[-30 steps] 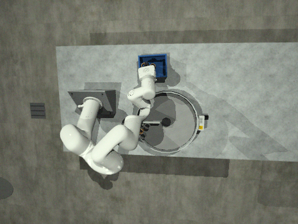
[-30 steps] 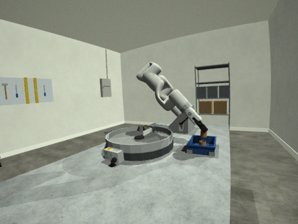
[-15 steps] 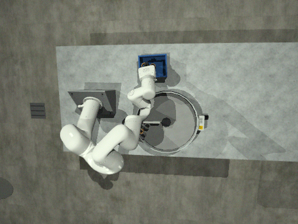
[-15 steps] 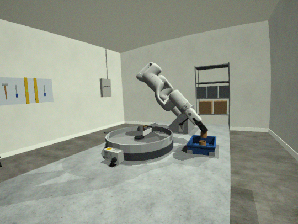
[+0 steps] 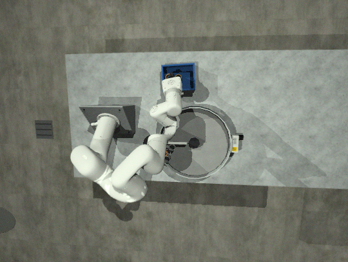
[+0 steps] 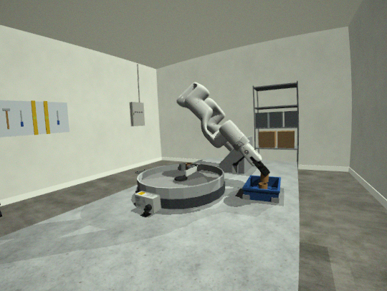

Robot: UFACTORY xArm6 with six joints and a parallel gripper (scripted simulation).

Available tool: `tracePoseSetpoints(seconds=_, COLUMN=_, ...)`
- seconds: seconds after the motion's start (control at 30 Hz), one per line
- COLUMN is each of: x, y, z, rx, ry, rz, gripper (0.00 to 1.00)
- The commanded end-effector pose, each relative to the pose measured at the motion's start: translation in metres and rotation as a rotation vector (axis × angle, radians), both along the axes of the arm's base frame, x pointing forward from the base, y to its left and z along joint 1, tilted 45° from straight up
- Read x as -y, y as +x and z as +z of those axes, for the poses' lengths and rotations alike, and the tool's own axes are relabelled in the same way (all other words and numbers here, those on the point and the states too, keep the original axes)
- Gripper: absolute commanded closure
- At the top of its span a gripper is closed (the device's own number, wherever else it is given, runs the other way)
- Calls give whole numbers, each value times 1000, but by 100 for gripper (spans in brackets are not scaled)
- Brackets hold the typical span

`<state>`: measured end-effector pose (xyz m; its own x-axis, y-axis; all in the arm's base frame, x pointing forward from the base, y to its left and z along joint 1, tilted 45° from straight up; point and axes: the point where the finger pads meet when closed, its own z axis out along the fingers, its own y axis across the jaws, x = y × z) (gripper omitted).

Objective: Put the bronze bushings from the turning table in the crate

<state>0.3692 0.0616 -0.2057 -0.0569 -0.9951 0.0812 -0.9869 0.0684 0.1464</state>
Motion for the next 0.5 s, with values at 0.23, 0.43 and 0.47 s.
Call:
tracePoseSetpoints(seconds=0.23, x=12, y=-1, z=-12, rx=5, ry=-1, rz=2, gripper=100)
tracePoseSetpoints(seconds=0.43, x=16, y=-2, z=-16, rx=5, ry=-1, rz=2, gripper=100)
tracePoseSetpoints(seconds=0.47, x=16, y=-2, z=-17, rx=5, ry=-1, rz=2, gripper=100)
